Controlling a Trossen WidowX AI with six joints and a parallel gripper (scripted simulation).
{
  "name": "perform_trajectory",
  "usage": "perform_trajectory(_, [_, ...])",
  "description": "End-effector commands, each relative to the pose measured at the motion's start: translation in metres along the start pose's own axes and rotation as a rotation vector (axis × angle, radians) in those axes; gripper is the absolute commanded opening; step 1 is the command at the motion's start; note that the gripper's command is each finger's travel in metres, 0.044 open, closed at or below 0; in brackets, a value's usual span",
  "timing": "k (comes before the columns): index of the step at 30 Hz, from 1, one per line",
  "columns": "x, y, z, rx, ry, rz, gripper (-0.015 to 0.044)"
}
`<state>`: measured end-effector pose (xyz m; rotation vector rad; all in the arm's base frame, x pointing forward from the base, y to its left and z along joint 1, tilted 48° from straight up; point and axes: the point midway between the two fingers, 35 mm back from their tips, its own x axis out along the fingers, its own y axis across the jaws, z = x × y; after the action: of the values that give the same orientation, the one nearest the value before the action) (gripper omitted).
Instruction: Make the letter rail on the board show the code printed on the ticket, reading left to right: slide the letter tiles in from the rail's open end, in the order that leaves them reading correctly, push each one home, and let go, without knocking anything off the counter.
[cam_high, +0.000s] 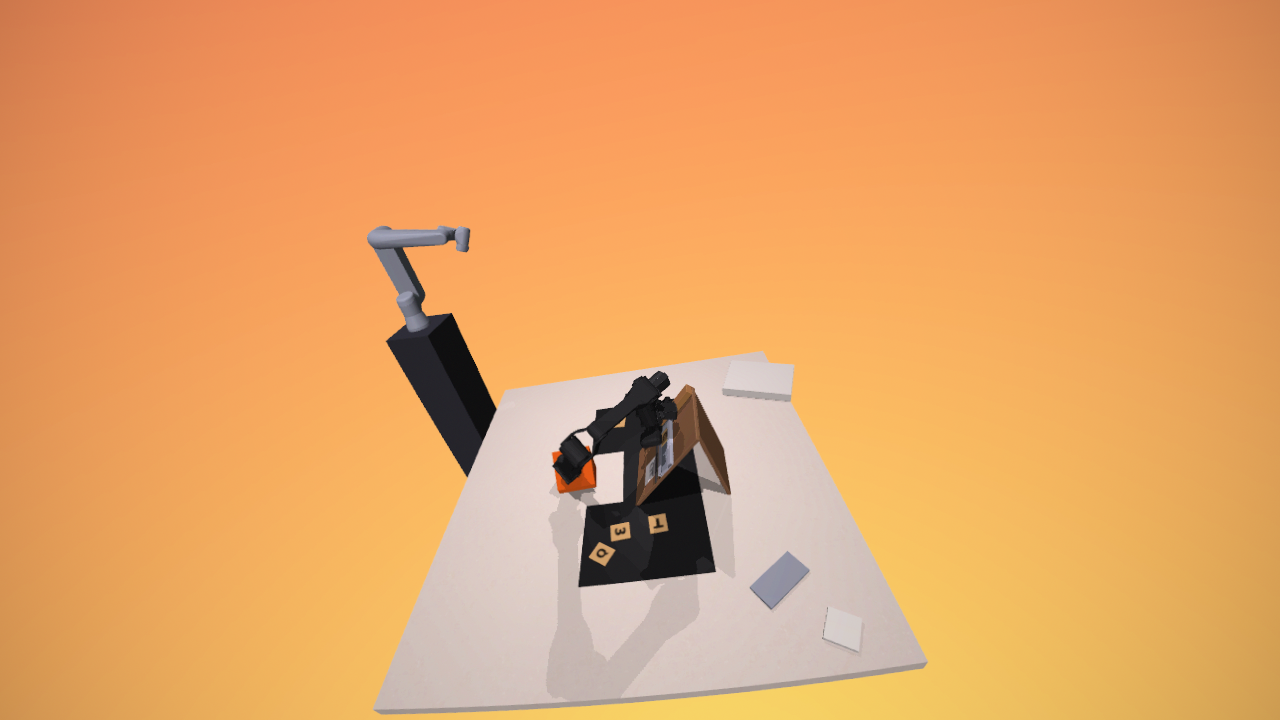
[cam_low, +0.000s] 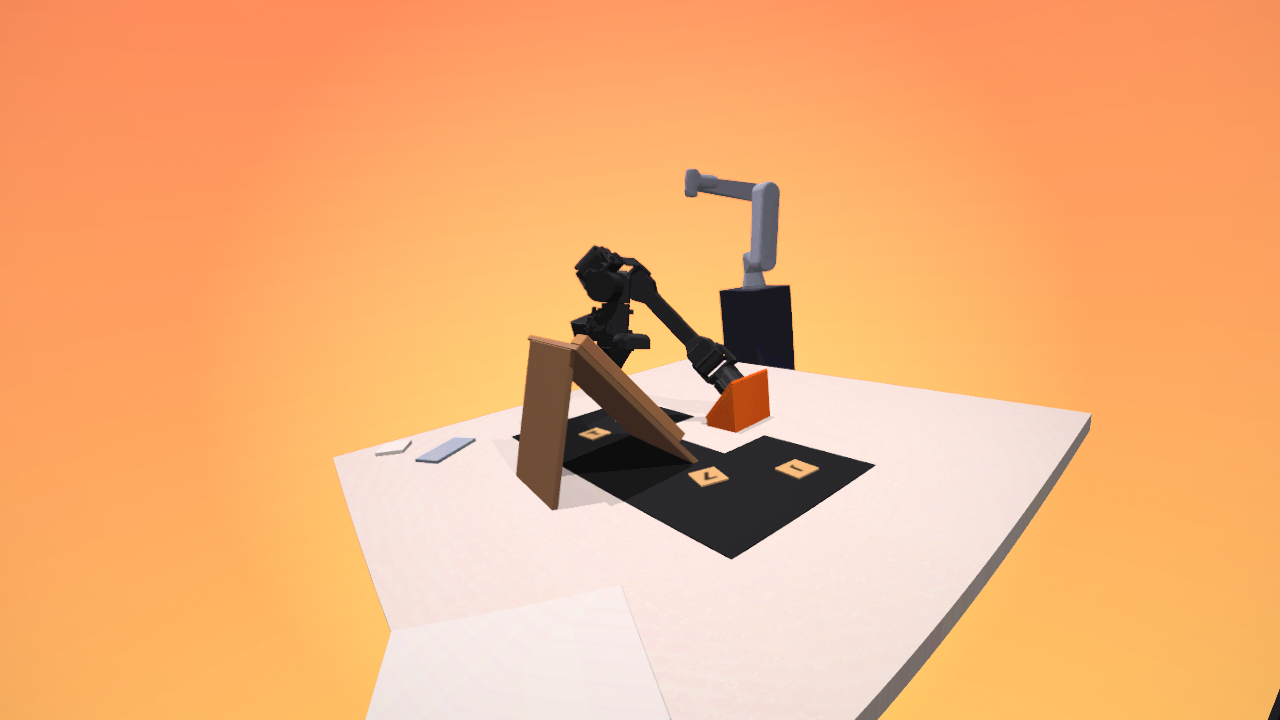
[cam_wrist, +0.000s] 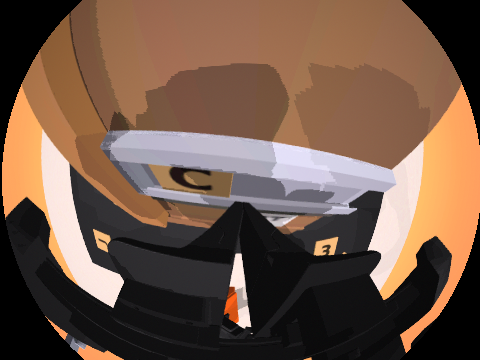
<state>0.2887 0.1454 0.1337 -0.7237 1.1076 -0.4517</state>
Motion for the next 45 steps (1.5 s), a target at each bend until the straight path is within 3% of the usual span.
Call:
perform_trajectory(1, [0.001, 0.000, 0.003, -0.005, -0.005, -0.002, 0.0000])
perform_trajectory(45, [0.011, 0.003, 0.010, -0.004, -0.006, -0.002, 0.0000])
